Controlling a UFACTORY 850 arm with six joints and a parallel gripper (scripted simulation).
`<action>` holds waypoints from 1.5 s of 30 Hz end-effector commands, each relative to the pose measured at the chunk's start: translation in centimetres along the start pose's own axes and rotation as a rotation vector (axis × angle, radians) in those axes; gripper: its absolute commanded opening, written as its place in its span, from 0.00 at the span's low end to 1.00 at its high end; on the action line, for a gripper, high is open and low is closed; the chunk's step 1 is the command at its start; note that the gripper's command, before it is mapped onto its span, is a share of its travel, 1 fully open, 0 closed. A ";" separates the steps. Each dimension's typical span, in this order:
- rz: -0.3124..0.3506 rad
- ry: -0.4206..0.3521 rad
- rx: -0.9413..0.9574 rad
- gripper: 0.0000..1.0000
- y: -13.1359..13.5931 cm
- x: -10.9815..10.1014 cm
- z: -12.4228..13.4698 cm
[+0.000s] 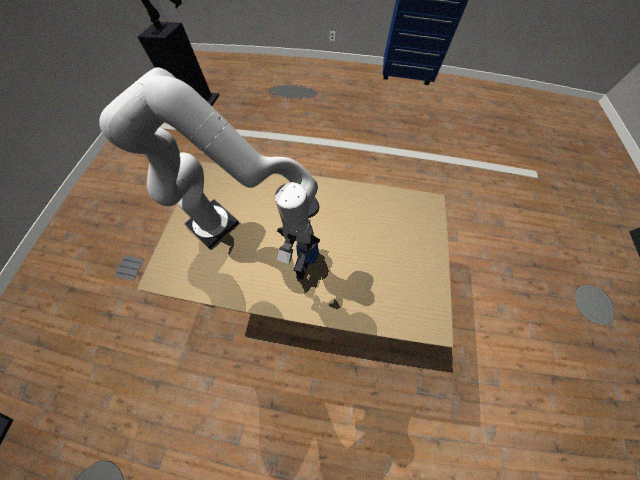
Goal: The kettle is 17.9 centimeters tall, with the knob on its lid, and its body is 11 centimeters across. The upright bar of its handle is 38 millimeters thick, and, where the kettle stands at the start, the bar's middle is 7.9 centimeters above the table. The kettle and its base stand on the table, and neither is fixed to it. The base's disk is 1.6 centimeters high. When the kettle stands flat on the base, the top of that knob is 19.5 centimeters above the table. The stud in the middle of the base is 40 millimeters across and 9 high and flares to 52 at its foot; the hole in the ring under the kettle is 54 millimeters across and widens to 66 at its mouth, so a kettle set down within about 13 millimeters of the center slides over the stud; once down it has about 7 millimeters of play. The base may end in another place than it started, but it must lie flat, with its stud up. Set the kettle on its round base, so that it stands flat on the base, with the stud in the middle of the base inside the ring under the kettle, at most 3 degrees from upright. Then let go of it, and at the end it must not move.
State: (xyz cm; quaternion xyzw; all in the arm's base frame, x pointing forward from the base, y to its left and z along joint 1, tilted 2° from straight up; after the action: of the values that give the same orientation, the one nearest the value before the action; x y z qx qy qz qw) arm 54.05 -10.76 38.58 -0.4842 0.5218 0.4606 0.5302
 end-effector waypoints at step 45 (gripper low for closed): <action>-0.002 0.000 0.000 0.81 -0.1 3.3 0.0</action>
State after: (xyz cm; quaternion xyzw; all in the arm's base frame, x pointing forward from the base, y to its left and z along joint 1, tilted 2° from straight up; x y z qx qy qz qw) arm 54.10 -10.79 36.68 -0.4842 0.5218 0.4606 0.5302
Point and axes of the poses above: the point where the finger pads meet when closed, its own x axis out along the fingers, its own y axis across the jaws, z = x × y, the point moved 10 cm from there along -x, back along the fingers, and after that the axes turned 3 degrees about x, right-handed, at the moved point
